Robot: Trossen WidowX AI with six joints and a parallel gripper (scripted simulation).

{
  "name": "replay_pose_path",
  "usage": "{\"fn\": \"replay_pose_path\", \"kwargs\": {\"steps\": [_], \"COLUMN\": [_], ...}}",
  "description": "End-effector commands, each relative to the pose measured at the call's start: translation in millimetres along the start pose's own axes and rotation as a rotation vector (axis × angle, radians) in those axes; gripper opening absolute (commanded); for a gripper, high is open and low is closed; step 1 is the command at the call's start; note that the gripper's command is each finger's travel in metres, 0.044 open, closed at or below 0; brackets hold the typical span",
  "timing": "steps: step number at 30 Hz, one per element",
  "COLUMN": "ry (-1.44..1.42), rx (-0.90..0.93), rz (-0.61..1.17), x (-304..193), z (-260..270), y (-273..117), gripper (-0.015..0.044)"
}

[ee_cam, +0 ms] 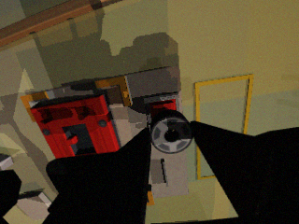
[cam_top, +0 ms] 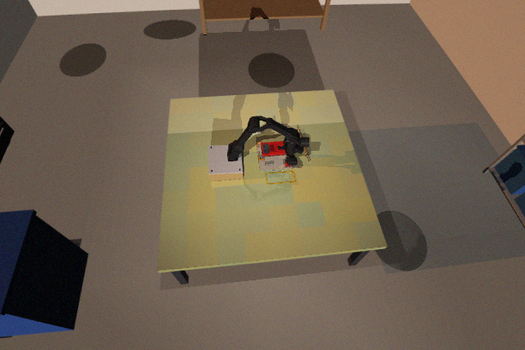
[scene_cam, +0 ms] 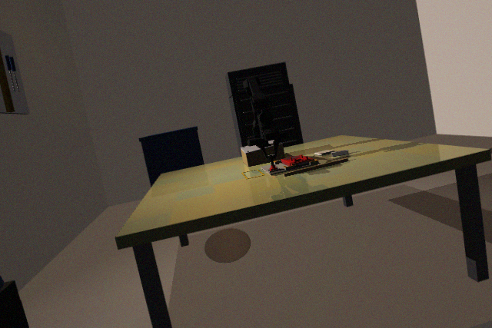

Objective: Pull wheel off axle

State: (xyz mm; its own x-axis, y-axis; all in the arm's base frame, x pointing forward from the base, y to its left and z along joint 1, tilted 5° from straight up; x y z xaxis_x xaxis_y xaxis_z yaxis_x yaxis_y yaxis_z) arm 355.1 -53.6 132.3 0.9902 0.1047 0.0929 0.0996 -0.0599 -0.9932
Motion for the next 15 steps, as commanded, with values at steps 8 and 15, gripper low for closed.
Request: {"fn": "replay_pose_path", "kwargs": {"steps": [8,15], "ry": [0.000,0.000], "rx": [0.001,0.001], "rz": [-0.001,-0.001], "x": [0.5,0.4], "z": [-0.1,-0.1], "y": [-4.6,-6.9], "gripper": [0.0000,0.0000]}}
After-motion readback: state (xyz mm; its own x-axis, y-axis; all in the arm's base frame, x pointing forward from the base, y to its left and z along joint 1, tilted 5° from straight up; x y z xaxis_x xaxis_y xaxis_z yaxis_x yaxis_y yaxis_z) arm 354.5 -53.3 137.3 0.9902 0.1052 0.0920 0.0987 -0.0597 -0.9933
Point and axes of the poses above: the point midway between the two fingers, 35 mm back from their tips, its own y axis out along the fingers, its own z axis across the jaws, x = y × z, the point moved 8 cm from there along -y, back along the fingers, and after that the axes turned 9 degrees about -y, right-handed, at the moved point
